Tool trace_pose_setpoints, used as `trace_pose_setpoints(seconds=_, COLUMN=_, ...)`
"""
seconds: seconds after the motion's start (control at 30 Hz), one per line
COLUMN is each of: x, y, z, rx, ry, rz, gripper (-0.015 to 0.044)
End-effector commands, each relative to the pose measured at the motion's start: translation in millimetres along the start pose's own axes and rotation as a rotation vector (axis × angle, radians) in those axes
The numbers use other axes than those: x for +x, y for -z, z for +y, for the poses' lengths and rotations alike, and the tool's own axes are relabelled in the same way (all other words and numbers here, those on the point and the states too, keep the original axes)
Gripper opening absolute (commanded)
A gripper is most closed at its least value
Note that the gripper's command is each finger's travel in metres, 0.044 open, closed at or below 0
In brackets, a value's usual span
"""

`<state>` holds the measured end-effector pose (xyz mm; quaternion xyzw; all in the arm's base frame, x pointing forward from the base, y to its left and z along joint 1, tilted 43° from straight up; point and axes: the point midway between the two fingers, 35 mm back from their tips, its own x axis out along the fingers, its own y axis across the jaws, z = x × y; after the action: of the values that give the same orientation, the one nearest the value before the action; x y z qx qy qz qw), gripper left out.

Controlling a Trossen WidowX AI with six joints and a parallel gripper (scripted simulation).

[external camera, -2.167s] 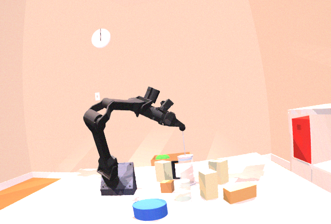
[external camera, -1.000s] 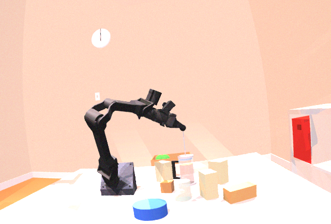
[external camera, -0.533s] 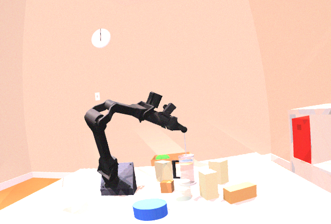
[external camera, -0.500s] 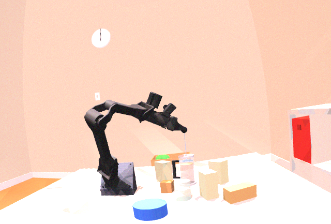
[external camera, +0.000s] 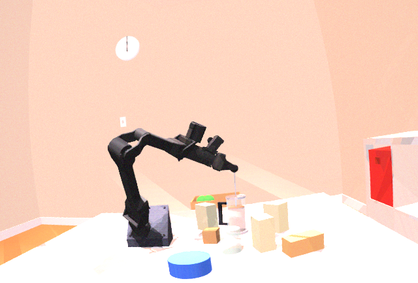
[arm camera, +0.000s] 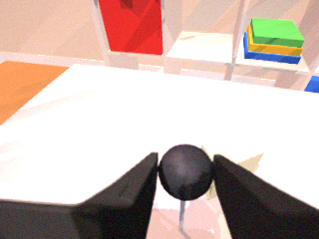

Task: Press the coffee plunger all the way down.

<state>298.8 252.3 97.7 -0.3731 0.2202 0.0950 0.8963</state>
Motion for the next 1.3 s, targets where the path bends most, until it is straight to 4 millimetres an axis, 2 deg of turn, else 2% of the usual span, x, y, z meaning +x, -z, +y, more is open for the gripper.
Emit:
trace_pose_setpoints(seconds=0.0, x=13, y=27, z=1, rx=-0.039, ry=0.005, rz=0.059, gripper=0.0126)
trace_pose_setpoints(seconds=0.93, x=37, y=64, z=-3, rx=-0.041, ry=0.008, rz=0.055, gripper=0.0126)
trace_pose_setpoints(seconds=1.27, x=42, y=62, z=-3, rx=-0.041, ry=0.009, rz=0.054, gripper=0.0126)
